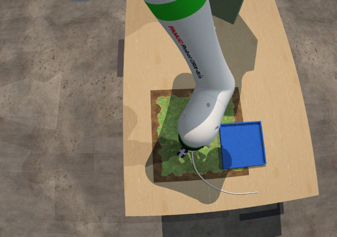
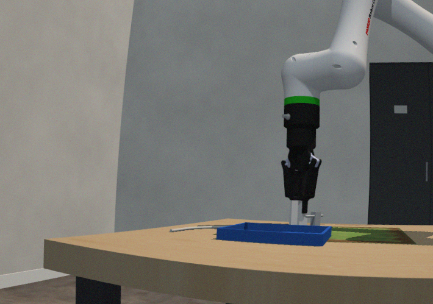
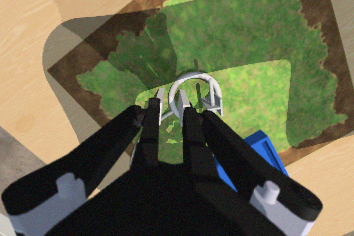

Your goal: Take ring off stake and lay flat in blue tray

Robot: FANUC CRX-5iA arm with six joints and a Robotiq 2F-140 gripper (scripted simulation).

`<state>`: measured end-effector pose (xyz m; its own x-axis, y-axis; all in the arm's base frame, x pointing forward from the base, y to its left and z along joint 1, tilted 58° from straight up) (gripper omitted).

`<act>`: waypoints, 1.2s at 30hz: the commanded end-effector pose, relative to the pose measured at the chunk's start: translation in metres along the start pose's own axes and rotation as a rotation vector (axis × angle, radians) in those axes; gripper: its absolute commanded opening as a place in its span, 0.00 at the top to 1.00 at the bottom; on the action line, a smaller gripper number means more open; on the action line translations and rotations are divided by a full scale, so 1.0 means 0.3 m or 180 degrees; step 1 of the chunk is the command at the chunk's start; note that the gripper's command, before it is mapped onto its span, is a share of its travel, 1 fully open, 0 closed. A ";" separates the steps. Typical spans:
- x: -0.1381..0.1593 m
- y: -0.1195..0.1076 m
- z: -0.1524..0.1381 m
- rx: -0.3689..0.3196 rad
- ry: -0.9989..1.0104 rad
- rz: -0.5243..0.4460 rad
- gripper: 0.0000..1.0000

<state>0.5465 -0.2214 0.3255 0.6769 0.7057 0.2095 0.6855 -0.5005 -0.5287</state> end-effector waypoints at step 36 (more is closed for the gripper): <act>0.001 0.017 -0.002 -0.0003 0.0001 -0.0002 0.76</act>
<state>0.5504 -0.2243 0.3225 0.6768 0.7057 0.2096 0.6856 -0.5005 -0.5286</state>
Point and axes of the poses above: the point where the finger pads meet when closed, its own y axis out along the fingers, its own z axis across the jaws, x = y × z, the point moved 6 cm from there along -y, back along the fingers, and after that the axes turned 5 degrees about y, right-handed, at the moved point
